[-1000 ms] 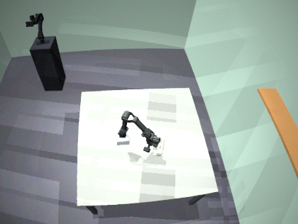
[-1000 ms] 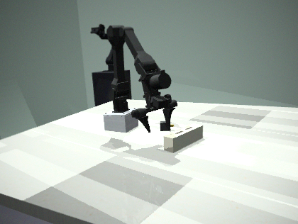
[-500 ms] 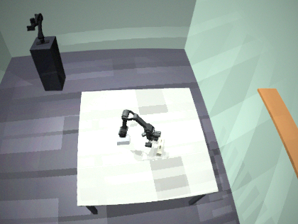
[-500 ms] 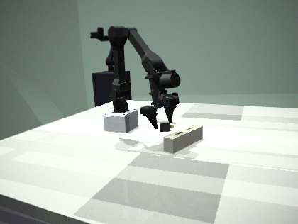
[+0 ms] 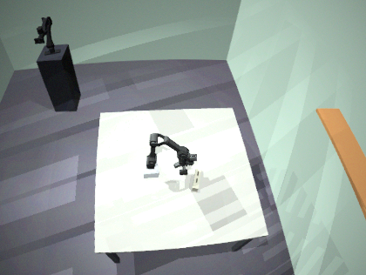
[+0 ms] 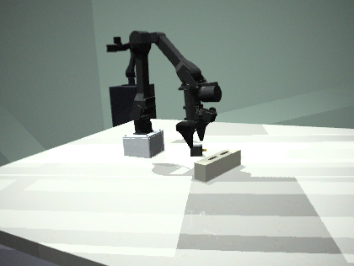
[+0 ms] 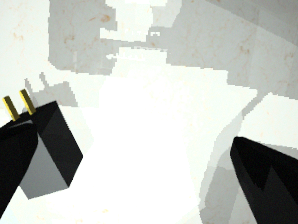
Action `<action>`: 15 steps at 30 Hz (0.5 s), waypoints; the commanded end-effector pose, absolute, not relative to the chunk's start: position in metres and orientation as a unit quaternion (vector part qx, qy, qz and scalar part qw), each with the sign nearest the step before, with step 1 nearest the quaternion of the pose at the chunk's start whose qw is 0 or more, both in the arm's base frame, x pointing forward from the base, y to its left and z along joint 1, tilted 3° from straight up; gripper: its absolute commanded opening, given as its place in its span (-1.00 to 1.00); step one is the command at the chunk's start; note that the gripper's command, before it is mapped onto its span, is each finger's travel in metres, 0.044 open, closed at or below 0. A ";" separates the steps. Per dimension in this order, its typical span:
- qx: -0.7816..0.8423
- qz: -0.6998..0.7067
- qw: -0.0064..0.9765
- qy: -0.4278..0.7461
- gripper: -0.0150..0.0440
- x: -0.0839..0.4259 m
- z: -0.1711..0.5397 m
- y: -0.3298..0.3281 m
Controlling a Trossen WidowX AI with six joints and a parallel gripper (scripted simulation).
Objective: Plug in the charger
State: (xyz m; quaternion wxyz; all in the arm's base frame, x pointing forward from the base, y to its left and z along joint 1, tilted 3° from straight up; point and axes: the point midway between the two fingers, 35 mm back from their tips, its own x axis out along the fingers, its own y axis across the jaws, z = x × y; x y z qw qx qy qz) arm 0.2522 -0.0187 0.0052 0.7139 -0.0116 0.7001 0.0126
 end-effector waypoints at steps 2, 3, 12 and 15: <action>-0.045 0.041 0.704 0.707 1.00 0.247 0.007 -0.005; -0.052 0.047 0.702 0.709 1.00 0.246 0.007 -0.003; -0.108 0.099 0.679 0.719 1.00 0.234 0.010 0.022; -0.127 0.116 0.671 0.721 1.00 0.230 0.010 0.029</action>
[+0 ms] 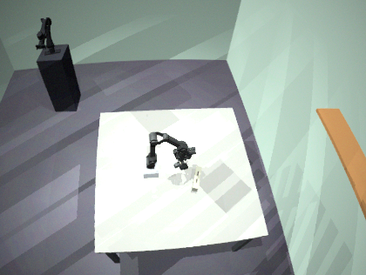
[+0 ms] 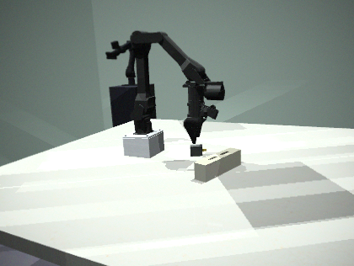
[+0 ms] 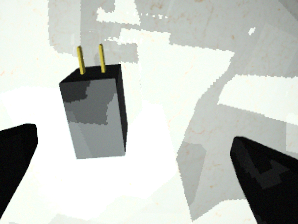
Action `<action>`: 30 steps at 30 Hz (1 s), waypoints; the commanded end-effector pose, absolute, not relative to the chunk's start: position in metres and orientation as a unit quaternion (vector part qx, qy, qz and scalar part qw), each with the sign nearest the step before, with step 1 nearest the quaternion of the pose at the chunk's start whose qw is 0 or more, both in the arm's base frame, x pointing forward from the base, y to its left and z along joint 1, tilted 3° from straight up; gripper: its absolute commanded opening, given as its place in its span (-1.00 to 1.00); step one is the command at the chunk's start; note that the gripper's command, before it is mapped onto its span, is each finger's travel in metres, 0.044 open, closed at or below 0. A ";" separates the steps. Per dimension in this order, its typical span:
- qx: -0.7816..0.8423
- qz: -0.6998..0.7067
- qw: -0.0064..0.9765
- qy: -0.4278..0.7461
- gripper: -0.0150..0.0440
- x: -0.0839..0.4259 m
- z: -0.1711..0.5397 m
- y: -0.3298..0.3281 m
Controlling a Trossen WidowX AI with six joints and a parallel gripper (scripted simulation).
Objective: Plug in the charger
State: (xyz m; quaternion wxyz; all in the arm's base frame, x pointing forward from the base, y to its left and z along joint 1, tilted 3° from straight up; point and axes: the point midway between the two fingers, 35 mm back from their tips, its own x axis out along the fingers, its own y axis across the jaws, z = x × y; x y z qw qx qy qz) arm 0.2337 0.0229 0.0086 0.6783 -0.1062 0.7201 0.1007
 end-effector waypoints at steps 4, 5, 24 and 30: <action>-0.152 0.139 0.659 0.724 1.00 0.224 0.012 0.039; -0.159 0.144 0.656 0.724 1.00 0.222 0.012 0.041; -0.168 0.152 0.651 0.725 1.00 0.219 -0.005 0.044; -0.168 0.152 0.651 0.725 1.00 0.220 -0.015 0.044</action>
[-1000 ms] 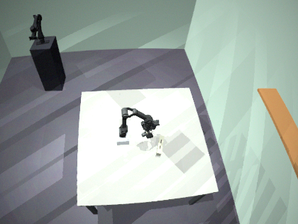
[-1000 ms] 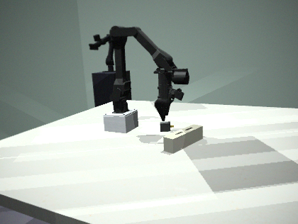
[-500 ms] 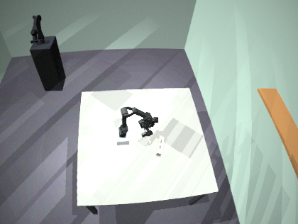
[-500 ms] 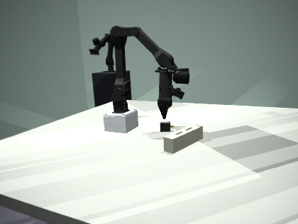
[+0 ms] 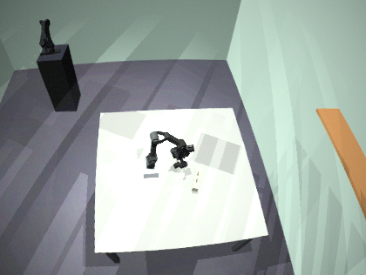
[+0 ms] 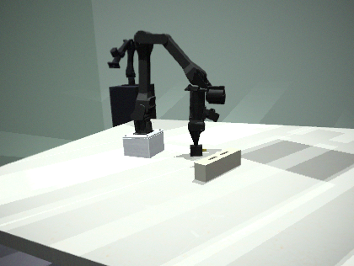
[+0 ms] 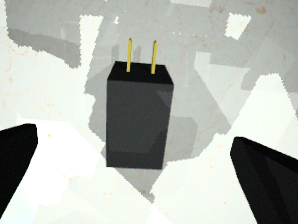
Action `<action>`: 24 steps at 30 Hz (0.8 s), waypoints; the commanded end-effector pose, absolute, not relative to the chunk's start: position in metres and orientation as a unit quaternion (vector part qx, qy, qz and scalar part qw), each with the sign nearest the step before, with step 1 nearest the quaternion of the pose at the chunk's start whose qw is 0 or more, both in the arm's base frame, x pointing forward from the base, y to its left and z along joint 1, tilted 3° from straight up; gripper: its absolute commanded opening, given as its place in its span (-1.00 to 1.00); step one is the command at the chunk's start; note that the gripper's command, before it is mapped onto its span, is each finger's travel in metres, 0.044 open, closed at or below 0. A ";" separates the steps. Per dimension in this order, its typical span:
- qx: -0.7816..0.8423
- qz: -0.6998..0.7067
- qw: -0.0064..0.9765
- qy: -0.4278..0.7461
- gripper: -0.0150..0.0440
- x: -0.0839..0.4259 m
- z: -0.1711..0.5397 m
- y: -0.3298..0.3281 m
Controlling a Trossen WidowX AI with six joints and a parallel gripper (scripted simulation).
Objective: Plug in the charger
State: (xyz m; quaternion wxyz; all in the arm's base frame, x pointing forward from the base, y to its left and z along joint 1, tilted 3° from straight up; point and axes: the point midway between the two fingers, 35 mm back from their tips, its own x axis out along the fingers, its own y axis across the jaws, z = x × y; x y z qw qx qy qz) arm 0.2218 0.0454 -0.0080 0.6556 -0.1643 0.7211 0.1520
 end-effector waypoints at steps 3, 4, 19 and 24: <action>-0.168 0.152 0.651 0.725 1.00 0.220 -0.020 0.044; -0.168 0.152 0.651 0.725 1.00 0.220 -0.022 0.044; -0.168 0.152 0.651 0.725 1.00 0.218 -0.046 0.044; -0.168 0.152 0.651 0.725 1.00 0.218 -0.052 0.044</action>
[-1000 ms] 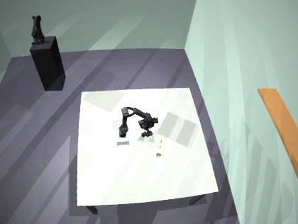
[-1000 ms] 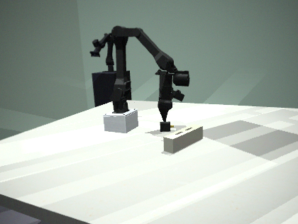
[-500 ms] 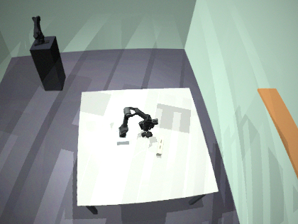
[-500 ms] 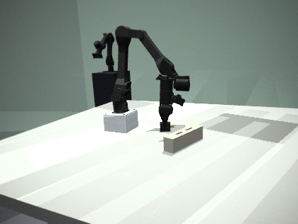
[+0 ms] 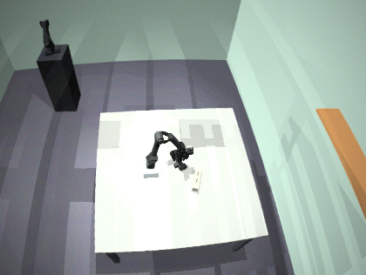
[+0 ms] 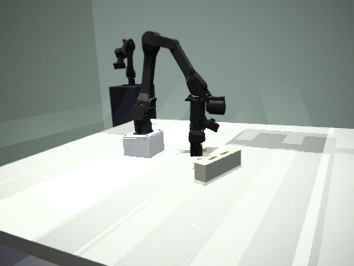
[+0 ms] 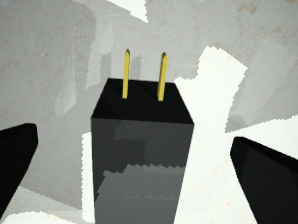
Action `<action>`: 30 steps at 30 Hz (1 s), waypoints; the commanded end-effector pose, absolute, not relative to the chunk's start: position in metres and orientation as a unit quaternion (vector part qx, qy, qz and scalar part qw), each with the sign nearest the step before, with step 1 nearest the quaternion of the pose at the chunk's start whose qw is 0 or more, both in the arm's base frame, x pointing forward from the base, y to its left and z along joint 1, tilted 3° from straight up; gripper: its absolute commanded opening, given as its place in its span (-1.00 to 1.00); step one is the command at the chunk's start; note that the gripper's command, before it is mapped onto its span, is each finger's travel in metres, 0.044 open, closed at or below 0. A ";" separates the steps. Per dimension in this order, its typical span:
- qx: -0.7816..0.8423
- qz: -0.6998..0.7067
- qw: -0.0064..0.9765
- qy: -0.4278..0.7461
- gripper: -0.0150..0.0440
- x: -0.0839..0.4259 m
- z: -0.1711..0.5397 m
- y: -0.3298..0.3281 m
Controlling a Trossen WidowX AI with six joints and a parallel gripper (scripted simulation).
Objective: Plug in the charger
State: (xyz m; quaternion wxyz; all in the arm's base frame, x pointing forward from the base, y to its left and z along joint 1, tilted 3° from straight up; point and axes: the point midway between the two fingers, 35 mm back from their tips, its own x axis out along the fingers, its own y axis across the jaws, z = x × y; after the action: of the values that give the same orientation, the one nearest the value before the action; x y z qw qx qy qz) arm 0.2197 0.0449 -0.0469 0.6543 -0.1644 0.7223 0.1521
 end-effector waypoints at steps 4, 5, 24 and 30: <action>-0.164 0.152 0.654 0.723 0.82 0.219 -0.048 0.045; -0.164 0.152 0.654 0.723 0.73 0.219 -0.048 0.045; -0.165 0.152 0.653 0.723 -0.49 0.220 -0.042 0.045; -0.166 0.152 0.652 0.724 -0.49 0.220 -0.021 0.045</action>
State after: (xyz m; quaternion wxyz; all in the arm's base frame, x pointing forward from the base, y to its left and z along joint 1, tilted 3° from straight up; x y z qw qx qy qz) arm 0.2165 0.0445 -0.0332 0.6469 -0.1646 0.7288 0.1527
